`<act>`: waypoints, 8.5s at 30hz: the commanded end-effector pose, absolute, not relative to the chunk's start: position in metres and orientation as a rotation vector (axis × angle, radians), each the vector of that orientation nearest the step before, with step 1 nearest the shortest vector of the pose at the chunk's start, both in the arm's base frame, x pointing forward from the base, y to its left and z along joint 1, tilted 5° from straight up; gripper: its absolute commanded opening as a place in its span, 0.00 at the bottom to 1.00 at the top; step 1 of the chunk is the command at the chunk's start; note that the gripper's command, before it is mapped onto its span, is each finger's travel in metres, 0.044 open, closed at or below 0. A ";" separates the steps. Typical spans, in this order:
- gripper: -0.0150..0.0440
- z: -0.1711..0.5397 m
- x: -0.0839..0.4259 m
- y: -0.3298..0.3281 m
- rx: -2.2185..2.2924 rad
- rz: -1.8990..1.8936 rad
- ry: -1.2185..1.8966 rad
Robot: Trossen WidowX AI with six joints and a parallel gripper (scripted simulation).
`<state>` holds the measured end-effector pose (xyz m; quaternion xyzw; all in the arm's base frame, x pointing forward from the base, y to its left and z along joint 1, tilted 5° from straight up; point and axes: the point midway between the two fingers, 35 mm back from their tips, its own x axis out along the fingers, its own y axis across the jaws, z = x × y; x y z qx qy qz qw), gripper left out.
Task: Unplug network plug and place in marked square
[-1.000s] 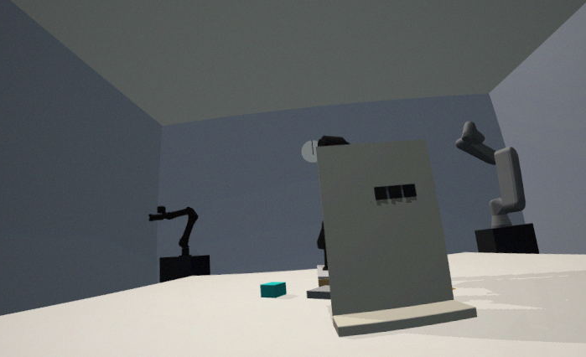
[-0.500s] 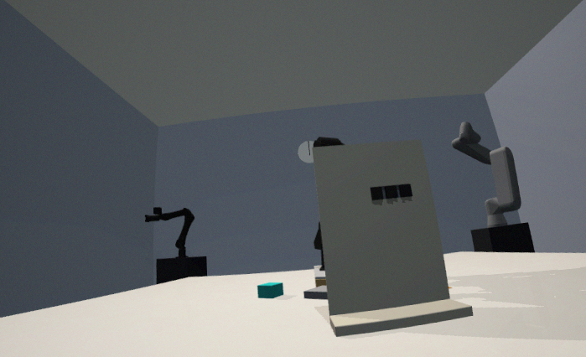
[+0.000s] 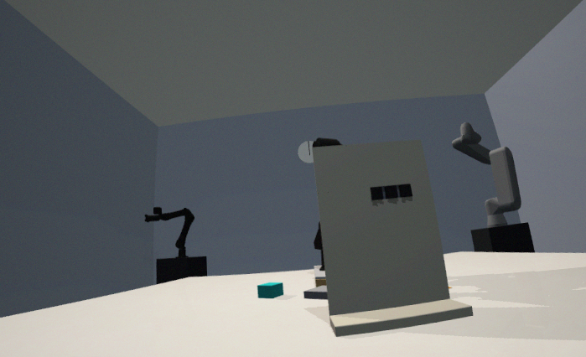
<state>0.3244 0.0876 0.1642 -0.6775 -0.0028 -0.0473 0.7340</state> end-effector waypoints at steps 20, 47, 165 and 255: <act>0.25 0.164 0.313 0.085 -1.490 -0.104 -0.005; 0.25 0.203 0.300 0.082 -1.490 -0.106 -0.006; 0.25 0.043 0.225 0.165 -1.666 1.155 0.184; 0.52 0.120 0.210 0.151 -1.666 1.155 0.184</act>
